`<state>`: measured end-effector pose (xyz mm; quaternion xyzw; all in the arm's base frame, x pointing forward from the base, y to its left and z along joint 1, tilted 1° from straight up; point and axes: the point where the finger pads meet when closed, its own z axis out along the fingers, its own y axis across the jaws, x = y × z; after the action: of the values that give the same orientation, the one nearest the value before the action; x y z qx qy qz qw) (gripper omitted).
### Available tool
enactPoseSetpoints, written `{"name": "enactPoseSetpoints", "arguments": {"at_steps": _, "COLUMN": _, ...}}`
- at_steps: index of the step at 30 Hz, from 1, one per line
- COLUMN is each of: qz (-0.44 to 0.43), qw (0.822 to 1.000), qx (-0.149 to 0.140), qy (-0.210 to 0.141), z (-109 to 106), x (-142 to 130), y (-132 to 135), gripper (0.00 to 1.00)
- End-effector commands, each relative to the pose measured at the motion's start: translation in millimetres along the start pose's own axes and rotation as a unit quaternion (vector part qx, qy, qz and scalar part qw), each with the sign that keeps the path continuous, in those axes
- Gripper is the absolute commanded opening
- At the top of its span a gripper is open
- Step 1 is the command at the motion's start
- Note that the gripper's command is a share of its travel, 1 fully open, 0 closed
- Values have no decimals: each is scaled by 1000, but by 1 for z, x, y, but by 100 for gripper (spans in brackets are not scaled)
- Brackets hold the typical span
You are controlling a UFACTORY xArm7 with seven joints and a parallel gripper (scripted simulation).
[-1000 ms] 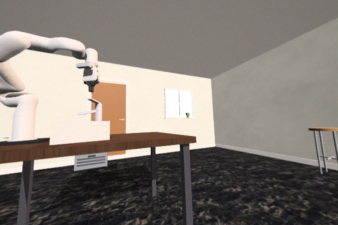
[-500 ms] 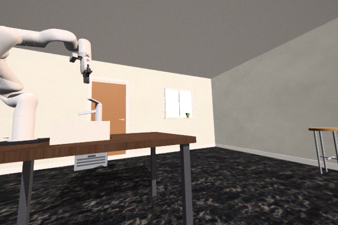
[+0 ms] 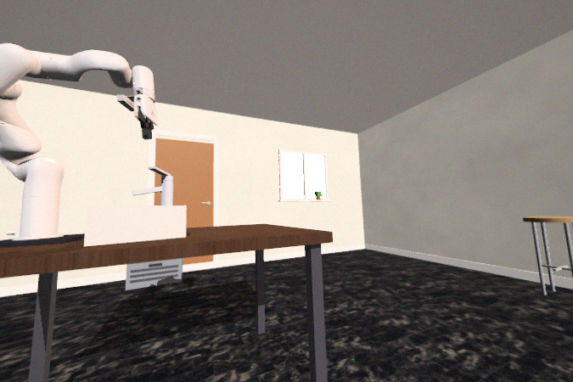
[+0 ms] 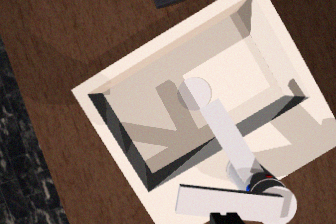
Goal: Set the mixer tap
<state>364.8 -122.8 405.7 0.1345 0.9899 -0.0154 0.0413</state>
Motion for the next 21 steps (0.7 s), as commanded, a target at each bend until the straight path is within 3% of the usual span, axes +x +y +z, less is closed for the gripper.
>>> {"name": "enactPoseSetpoints", "arguments": {"at_steps": 1, "qz": 139, "qw": 990, "qx": 6, "qy": -1, "z": 18, "x": -10, "y": 5, "gripper": 0}}
{"name": "enactPoseSetpoints", "arguments": {"at_steps": 3, "qz": 139, "qw": 990, "qx": 6, "qy": -1, "z": 18, "x": -10, "y": 5, "gripper": 0}}
{"name": "enactPoseSetpoints", "arguments": {"at_steps": 4, "qz": 214, "qw": 977, "qx": 9, "qy": 3, "z": 23, "x": -12, "y": 5, "gripper": 0}}
{"name": "enactPoseSetpoints", "arguments": {"at_steps": 8, "qz": 304, "qw": 952, "qx": 12, "qy": 10, "z": 41, "x": -20, "y": 4, "gripper": 0}}
{"name": "enactPoseSetpoints", "arguments": {"at_steps": 13, "qz": 429, "qw": 903, "qx": 17, "qy": 21, "z": 57, "x": -25, "y": 2, "gripper": 0}}
{"name": "enactPoseSetpoints", "arguments": {"at_steps": 18, "qz": 546, "qw": 837, "qx": 21, "qy": 30, "z": 62, "x": -27, "y": 1, "gripper": 0}}
{"name": "enactPoseSetpoints", "arguments": {"at_steps": 20, "qz": 546, "qw": 837, "qx": 21, "qy": 30, "z": 62, "x": -27, "y": 1, "gripper": 0}}
{"name": "enactPoseSetpoints", "arguments": {"at_steps": 21, "qz": 609, "qw": 792, "qx": 24, "qy": 34, "z": 63, "x": -27, "y": 1, "gripper": 0}}
